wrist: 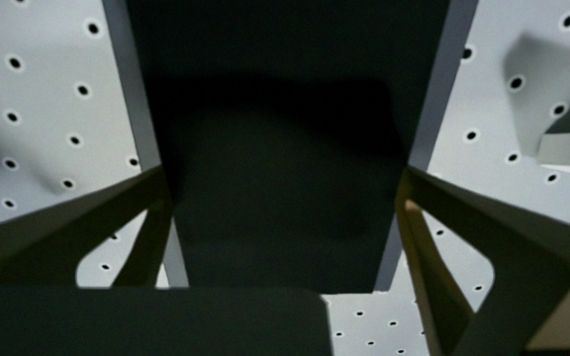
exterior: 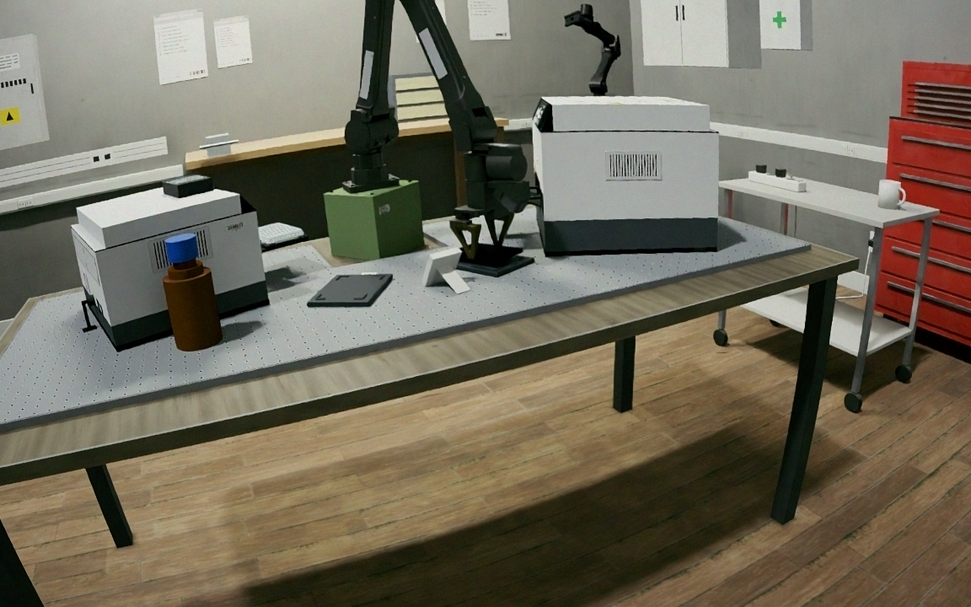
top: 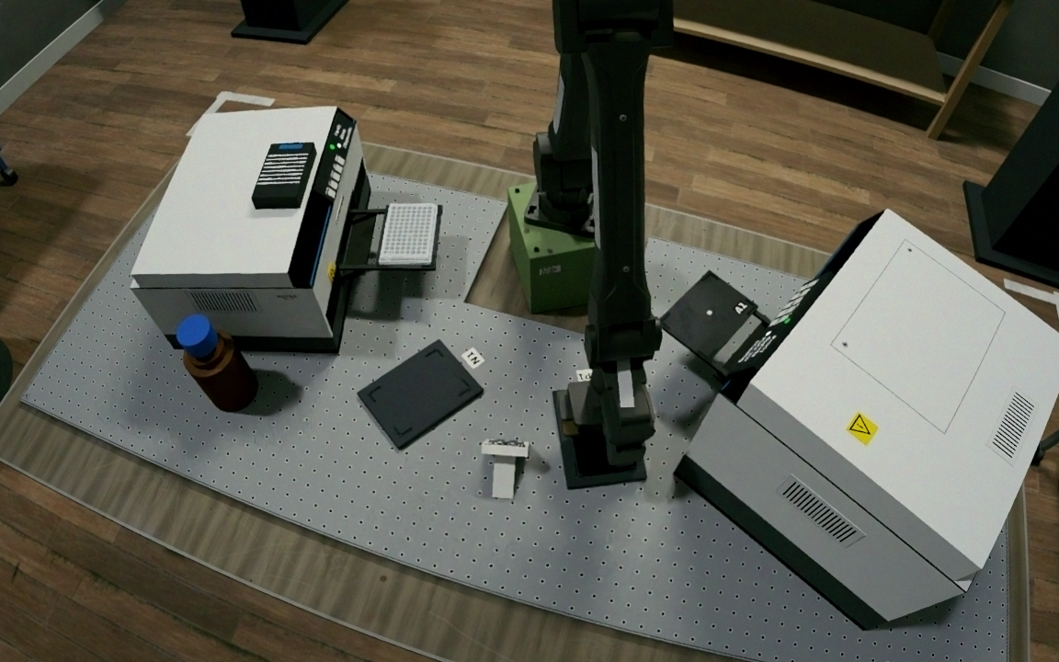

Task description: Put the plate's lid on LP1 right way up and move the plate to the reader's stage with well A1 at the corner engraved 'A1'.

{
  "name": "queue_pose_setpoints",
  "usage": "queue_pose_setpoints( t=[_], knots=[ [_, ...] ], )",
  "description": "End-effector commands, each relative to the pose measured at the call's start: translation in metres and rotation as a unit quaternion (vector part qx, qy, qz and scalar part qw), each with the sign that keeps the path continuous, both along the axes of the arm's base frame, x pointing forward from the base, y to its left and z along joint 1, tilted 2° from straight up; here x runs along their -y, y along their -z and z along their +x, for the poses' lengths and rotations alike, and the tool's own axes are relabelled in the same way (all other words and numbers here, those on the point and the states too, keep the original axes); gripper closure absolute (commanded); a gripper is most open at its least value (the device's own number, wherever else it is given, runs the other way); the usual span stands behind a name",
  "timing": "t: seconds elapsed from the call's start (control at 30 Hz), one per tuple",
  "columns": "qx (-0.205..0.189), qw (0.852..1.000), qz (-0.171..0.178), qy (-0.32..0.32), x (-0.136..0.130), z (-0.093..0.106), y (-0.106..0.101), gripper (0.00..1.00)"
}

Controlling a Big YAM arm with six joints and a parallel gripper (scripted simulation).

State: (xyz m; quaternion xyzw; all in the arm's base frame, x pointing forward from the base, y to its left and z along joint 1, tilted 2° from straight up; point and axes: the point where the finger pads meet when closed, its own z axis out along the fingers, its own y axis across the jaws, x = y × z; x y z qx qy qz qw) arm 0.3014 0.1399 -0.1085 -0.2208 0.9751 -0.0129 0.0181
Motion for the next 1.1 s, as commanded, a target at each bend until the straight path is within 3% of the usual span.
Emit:
queue_pose_setpoints(
  t=[0.0,1.07],
  knots=[
    [0.018,1.0,0.008,-0.007,-0.0104,0.0145,-0.0043,0.15],
    [0.007,1.0,0.003,-0.007,-0.0057,0.0052,0.0033,0.15]
  ],
)
